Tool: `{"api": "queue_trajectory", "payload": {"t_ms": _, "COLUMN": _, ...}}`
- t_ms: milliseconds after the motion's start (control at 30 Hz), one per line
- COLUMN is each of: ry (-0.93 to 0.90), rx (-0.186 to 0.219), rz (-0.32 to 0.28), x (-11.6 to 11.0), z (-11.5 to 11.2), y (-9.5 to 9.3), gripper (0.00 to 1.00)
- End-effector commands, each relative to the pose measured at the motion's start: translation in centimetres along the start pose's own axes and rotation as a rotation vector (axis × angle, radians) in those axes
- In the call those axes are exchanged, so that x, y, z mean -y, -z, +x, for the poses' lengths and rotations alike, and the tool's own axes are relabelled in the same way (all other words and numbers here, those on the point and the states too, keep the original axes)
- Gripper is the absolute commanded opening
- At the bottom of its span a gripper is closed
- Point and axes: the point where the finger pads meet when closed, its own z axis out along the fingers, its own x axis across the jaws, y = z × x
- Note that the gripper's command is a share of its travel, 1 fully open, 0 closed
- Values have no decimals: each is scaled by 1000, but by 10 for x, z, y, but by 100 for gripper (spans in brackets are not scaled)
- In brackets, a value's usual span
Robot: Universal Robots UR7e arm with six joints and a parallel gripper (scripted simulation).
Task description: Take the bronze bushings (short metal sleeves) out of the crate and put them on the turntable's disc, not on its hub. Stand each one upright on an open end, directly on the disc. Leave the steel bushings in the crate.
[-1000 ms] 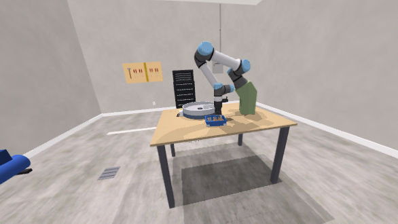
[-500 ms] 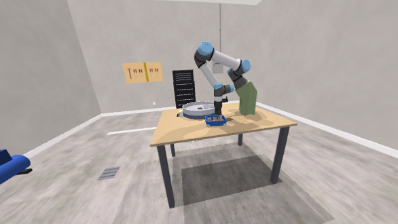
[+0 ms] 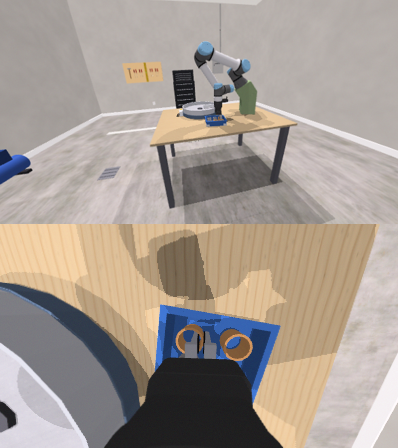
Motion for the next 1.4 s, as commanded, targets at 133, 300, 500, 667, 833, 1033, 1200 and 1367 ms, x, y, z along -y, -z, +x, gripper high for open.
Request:
{"api": "queue_trajectory", "payload": {"t_ms": 133, "ry": -1, "rx": -1, "rz": -3, "x": -2, "z": 0, "y": 0, "gripper": 0}}
{"api": "queue_trajectory", "payload": {"t_ms": 300, "ry": -1, "rx": -1, "rz": -3, "x": -2, "z": 0, "y": 0, "gripper": 0}}
{"api": "queue_trajectory", "payload": {"t_ms": 500, "ry": -1, "rx": -1, "rz": -3, "x": -2, "z": 0, "y": 0, "gripper": 0}}
{"api": "queue_trajectory", "payload": {"t_ms": 667, "ry": -1, "rx": -1, "rz": -3, "x": -2, "z": 0, "y": 0, "gripper": 0}}
{"api": "queue_trajectory", "payload": {"t_ms": 833, "ry": -1, "rx": -1, "rz": -3, "x": -2, "z": 0, "y": 2, "gripper": 0}}
{"api": "queue_trajectory", "payload": {"t_ms": 1033, "ry": 1, "rx": -1, "rz": -1, "x": 0, "z": 0, "y": 10, "gripper": 0}}
{"api": "queue_trajectory", "payload": {"t_ms": 1200, "ry": 1, "rx": -1, "rz": -1, "x": 0, "z": 0, "y": 18, "gripper": 0}}
{"api": "queue_trajectory", "payload": {"t_ms": 1367, "ry": 1, "rx": -1, "rz": -1, "x": 0, "z": 0, "y": 35, "gripper": 0}}
